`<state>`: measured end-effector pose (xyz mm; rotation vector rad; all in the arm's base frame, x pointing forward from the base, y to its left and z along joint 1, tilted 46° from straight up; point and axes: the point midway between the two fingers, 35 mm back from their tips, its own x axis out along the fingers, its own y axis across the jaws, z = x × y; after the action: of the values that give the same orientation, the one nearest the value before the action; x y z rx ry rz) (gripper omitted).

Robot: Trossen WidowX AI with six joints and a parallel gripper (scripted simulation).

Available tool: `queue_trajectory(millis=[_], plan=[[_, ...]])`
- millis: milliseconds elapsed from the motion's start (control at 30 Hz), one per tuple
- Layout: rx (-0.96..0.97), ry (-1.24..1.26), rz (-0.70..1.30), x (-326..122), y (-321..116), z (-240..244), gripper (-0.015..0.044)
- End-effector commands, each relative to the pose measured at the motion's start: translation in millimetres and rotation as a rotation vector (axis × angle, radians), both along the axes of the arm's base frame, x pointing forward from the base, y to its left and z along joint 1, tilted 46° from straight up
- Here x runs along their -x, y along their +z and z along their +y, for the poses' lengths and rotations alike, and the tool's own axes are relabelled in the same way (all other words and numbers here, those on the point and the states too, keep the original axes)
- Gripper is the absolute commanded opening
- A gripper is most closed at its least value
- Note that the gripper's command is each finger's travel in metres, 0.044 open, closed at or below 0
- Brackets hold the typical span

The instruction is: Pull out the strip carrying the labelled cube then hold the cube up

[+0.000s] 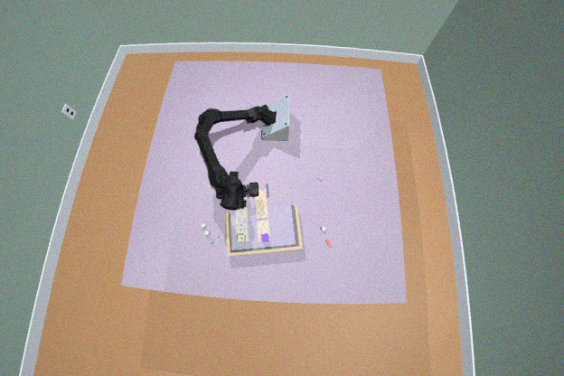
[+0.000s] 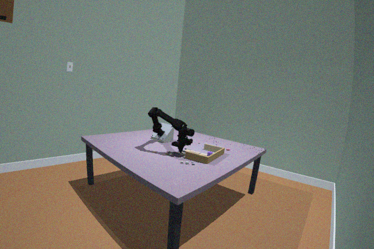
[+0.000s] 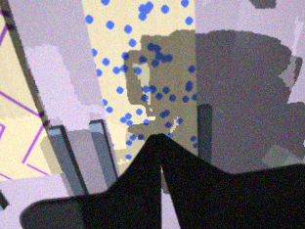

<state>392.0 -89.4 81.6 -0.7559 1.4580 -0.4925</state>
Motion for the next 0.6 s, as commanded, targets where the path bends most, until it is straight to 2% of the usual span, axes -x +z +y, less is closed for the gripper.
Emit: queue_trajectory(millis=[0, 567], plan=[[-0.001, -0.002, 0.011, 8, -2, -3, 0.0], [0.0, -0.002, 0.013, 34, -1, -8, 0.0]])
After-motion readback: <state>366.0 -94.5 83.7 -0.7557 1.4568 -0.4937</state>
